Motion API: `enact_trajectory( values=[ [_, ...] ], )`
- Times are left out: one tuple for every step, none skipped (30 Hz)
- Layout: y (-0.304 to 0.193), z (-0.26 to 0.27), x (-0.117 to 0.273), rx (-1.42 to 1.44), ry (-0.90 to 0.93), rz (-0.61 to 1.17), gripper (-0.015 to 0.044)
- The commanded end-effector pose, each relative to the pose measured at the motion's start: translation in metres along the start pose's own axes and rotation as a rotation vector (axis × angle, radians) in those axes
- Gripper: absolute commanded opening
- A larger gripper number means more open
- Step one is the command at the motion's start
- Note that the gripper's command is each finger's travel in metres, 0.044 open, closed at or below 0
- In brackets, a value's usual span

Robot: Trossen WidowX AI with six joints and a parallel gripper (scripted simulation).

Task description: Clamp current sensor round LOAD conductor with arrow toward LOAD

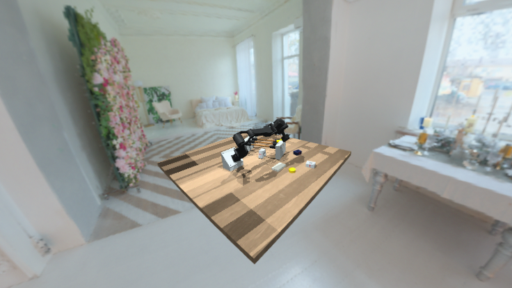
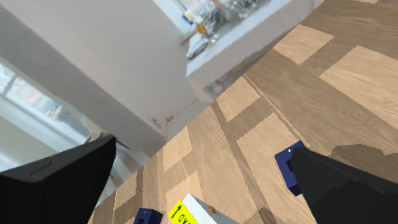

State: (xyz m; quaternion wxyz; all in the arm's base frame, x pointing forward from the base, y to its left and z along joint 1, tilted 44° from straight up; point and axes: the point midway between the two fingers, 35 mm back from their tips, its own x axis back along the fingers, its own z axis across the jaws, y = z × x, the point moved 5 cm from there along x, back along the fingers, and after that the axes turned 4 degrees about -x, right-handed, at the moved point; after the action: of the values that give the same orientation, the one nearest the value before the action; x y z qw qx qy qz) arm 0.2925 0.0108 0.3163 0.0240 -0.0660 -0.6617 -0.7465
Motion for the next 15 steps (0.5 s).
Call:
enact_trajectory(
  values=[
    [-0.018,0.018,-0.036,0.009,-0.123,0.244,0.0440],
    [-0.022,0.023,-0.042,0.022,-0.155,0.294,0.0440],
    [-0.026,0.027,-0.049,0.040,-0.187,0.343,0.0440],
    [-0.031,0.031,-0.055,0.062,-0.219,0.389,0.0440],
    [-0.035,0.036,-0.060,0.087,-0.252,0.434,0.0440],
    [-0.039,0.041,-0.066,0.116,-0.285,0.476,0.0440],
    [-0.044,0.046,-0.070,0.148,-0.317,0.515,0.0440],
    [-0.048,0.052,-0.075,0.183,-0.350,0.552,0.0440],
    [-0.053,0.057,-0.079,0.221,-0.382,0.586,0.0440],
    [-0.057,0.063,-0.082,0.263,-0.413,0.617,0.0440],
    [-0.061,0.068,-0.085,0.307,-0.444,0.645,0.0440],
    [-0.065,0.075,-0.088,0.354,-0.474,0.670,0.0440],
    [-0.070,0.081,-0.091,0.404,-0.503,0.692,0.0440],
    [-0.074,0.087,-0.094,0.457,-0.531,0.710,0.0440],
    [-0.076,0.092,-0.095,0.495,-0.550,0.721,0.0440]
  ],
)
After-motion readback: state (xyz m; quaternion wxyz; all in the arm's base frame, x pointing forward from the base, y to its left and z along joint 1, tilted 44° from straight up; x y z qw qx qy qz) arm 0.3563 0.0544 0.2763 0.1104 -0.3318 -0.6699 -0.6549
